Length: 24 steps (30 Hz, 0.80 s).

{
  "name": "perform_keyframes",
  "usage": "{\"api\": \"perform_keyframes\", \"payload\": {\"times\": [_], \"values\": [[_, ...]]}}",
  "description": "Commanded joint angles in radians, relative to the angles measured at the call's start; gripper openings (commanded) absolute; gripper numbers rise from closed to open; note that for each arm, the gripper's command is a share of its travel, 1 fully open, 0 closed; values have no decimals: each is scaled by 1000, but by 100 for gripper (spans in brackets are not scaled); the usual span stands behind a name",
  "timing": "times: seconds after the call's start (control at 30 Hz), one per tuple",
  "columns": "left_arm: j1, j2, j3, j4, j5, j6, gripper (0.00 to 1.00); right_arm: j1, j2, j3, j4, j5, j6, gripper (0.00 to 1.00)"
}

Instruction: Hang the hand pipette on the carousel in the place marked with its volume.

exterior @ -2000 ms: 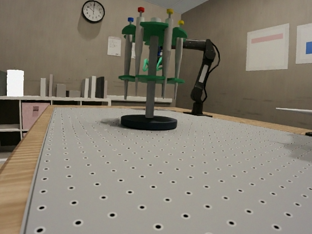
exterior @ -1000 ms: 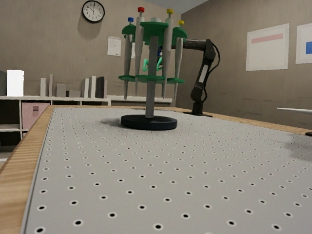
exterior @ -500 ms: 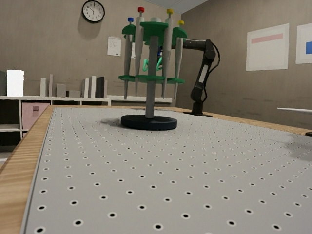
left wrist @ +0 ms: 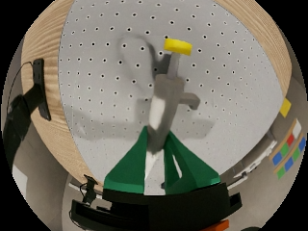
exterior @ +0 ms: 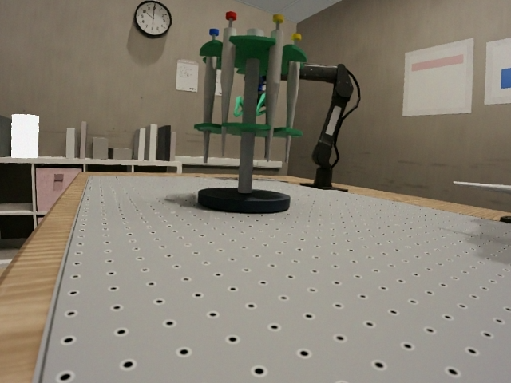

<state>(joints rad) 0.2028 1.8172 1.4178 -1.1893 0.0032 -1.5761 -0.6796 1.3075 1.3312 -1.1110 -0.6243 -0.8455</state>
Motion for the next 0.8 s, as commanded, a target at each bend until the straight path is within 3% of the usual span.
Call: {"api": "perform_keyframes", "payload": {"times": [0.0, 0.63, 0.77], "values": [[-6, -27, -14, 27, -12, 8, 12, -11, 10, 10, 9, -23, -11, 100], [-6, -14, -47, 109, -12, 7, 12, -11, 10, 10, 9, -23, -11, 100], [-6, -6, -98, 129, -12, 8, 12, -11, 10, 10, 9, -23, -11, 100]]}}
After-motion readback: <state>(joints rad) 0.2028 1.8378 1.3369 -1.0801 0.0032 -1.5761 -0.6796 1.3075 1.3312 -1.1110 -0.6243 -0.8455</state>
